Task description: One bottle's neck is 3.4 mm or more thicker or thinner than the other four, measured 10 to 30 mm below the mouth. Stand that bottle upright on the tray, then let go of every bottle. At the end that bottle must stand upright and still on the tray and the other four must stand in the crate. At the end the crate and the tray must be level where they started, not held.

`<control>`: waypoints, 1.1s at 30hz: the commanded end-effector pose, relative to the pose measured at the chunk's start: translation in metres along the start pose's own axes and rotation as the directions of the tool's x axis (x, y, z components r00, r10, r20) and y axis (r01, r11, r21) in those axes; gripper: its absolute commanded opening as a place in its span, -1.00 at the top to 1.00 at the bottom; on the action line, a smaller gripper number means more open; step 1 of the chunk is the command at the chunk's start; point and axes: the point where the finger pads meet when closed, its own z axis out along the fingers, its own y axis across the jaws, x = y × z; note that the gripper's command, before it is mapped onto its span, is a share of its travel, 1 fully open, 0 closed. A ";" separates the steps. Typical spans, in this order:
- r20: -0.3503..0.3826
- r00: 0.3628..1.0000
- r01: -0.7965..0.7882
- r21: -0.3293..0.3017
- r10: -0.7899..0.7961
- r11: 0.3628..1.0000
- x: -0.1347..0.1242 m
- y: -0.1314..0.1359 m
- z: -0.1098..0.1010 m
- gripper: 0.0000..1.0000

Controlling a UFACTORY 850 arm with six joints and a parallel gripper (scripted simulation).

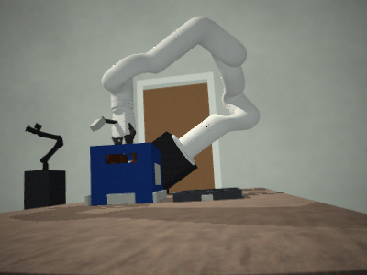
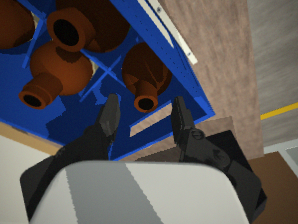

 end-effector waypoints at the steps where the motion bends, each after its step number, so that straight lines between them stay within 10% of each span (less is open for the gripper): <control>1: -0.002 1.000 0.001 0.000 -0.001 1.000 0.001 0.000 -0.014 -0.30; 27: -0.002 1.000 0.001 0.000 -0.001 1.000 0.001 0.000 -0.062 -0.30; 28: -0.002 1.000 0.001 0.000 -0.001 1.000 0.001 0.000 -0.062 1.00; 33: -0.002 1.000 0.001 0.000 -0.001 1.000 0.001 0.000 -0.062 1.00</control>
